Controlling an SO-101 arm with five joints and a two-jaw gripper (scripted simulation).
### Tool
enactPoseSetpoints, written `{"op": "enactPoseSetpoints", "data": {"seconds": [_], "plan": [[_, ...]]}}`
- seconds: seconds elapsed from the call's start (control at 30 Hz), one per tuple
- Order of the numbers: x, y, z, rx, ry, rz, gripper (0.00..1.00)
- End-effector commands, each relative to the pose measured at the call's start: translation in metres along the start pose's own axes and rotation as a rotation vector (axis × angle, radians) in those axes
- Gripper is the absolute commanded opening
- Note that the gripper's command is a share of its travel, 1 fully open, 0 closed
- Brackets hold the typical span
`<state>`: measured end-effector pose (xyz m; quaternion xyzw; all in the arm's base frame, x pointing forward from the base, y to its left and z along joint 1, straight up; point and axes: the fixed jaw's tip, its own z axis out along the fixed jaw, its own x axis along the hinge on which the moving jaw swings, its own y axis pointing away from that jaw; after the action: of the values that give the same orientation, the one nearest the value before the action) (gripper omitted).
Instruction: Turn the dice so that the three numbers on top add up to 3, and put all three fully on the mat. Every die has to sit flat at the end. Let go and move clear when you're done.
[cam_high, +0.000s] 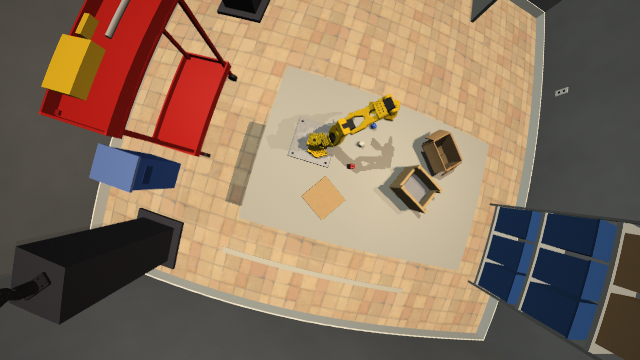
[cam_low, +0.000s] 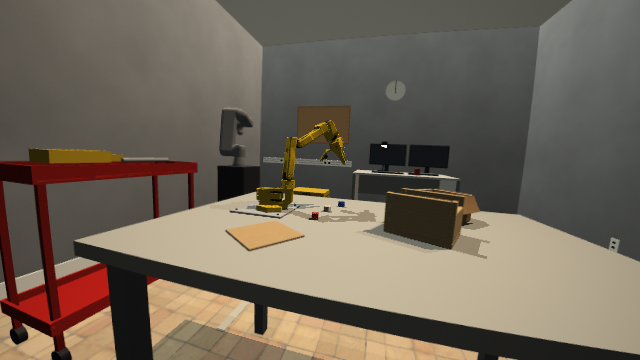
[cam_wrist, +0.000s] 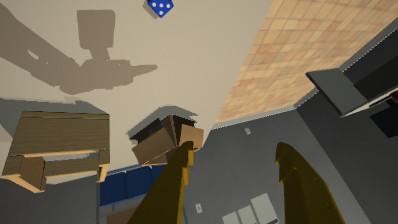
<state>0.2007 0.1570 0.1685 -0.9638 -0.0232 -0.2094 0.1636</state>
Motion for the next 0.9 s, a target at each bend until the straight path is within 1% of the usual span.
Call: {"op": "enactPoseSetpoints", "data": {"seconds": [0.0,0.4,0.47,0.87], "plan": [[-0.0008,-0.0017,-0.0017,0.006,0.002,0.123,0.28],[-0.0056,-0.0051,0.0001,0.006,-0.006,0.607,0.28],[-0.0056,-0.0051,0.0001,0.006,-0.006,0.607,0.28],[-0.0097,-0.0105,0.0020,0.001,-0.015,1.132,0.28]]}}
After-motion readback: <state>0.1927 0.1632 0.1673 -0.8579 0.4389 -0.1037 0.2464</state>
